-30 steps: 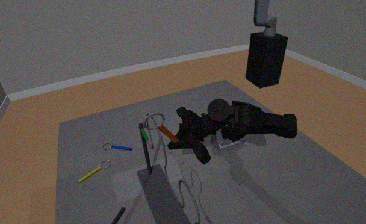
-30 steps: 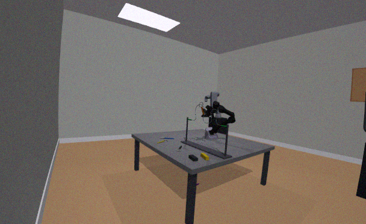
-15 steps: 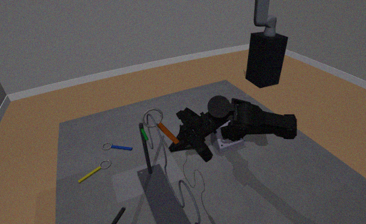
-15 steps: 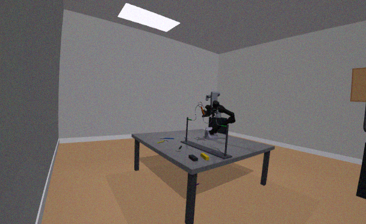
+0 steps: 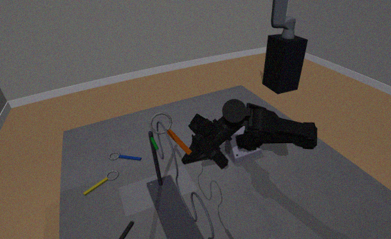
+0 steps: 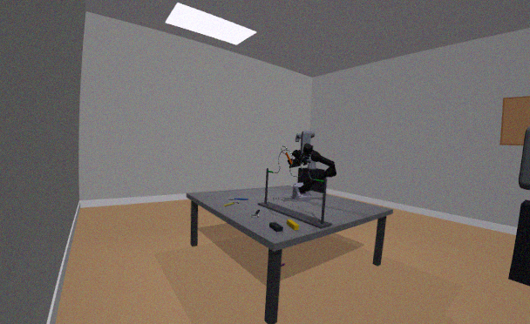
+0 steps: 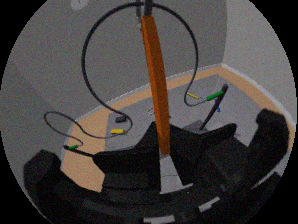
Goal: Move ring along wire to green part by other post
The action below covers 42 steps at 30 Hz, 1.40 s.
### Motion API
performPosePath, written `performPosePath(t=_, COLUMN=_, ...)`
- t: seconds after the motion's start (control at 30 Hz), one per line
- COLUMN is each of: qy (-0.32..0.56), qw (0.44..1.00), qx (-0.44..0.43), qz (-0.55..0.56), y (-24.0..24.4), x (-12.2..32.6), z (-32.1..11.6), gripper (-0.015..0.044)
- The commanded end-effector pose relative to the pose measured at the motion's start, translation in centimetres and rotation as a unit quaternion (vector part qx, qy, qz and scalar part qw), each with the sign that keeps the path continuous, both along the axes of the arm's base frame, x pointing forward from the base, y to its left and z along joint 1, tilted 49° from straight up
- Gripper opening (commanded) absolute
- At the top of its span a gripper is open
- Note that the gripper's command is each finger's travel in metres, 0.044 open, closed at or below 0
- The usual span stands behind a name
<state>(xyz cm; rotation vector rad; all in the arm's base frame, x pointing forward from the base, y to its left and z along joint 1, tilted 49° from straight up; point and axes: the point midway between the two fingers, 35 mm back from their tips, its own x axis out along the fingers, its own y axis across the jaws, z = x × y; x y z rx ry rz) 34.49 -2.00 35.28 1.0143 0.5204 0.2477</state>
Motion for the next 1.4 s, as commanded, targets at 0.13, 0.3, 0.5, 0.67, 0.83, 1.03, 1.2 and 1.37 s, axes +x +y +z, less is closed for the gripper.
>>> performPosePath(t=0.13, qy=0.006, qw=0.998, qx=0.055, qz=0.002, y=0.2, x=-0.1, z=0.2, gripper=-0.0150)
performPosePath(t=0.3, qy=0.008, qw=0.996, qx=0.088, qz=0.003, y=0.2, x=-0.1, z=0.5, gripper=-0.0150)
performPosePath(t=0.5, qy=0.009, qw=0.992, qx=0.124, qz=0.002, y=0.3, x=0.0, z=0.7, gripper=-0.0150)
performPosePath(t=0.67, qy=0.002, qw=0.988, qx=0.152, qz=-0.027, y=0.8, x=0.7, z=0.9, gripper=-0.0150)
performPosePath(t=0.83, qy=0.002, qw=0.981, qx=0.190, qz=-0.035, y=1.0, x=0.8, z=1.2, gripper=-0.0150)
performPosePath(t=1.03, qy=0.006, qw=0.973, qx=0.228, qz=-0.034, y=1.0, x=0.8, z=1.6, gripper=-0.0150)
performPosePath(t=1.2, qy=0.010, qw=0.965, qx=0.260, qz=-0.034, y=1.0, x=0.8, z=1.9, gripper=-0.0150)
performPosePath(t=1.37, qy=0.013, qw=0.956, qx=0.291, qz=-0.033, y=1.0, x=0.8, z=2.1, gripper=-0.0150)
